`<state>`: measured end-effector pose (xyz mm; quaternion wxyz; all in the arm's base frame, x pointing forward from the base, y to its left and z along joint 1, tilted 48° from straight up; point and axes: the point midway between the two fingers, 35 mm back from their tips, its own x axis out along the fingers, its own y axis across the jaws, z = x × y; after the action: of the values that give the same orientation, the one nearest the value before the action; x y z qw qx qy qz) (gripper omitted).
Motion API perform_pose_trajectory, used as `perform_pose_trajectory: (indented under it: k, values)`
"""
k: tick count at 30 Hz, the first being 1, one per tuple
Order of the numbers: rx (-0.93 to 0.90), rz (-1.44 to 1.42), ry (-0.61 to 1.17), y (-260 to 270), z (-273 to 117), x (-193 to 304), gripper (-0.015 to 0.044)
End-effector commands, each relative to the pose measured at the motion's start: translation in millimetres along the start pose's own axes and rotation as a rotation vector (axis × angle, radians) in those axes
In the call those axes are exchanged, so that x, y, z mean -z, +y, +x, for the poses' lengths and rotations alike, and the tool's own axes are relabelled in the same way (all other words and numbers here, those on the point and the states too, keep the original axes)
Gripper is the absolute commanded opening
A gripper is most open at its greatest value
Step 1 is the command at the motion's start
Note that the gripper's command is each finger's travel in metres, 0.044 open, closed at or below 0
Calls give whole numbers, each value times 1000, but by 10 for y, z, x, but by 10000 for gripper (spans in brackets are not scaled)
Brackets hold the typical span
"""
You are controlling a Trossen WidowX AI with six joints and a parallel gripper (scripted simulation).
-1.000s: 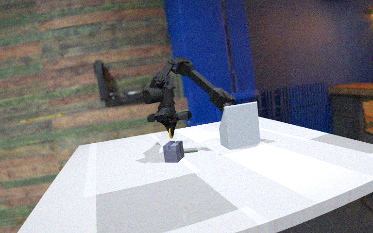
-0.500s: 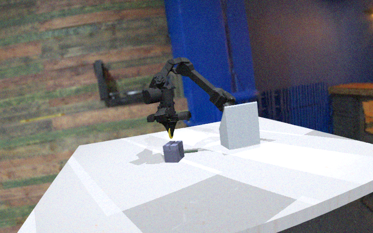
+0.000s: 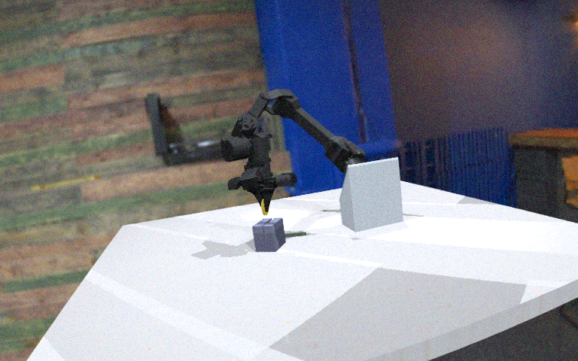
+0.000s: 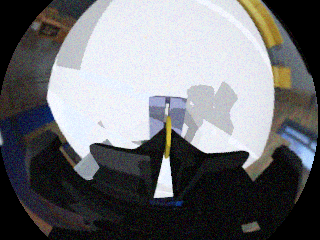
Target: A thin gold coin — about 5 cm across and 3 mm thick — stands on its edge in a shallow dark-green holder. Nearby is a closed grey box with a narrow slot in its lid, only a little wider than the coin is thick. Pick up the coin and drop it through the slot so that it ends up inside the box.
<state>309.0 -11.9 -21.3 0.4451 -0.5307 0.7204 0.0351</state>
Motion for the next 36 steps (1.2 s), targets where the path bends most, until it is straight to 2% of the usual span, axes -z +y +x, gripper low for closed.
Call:
perform_pose_trajectory:
  k: [1,36]
  values:
    - [0,0,-1,-3,0,0,0]
    - [1,-8,0,9,176,6,0]
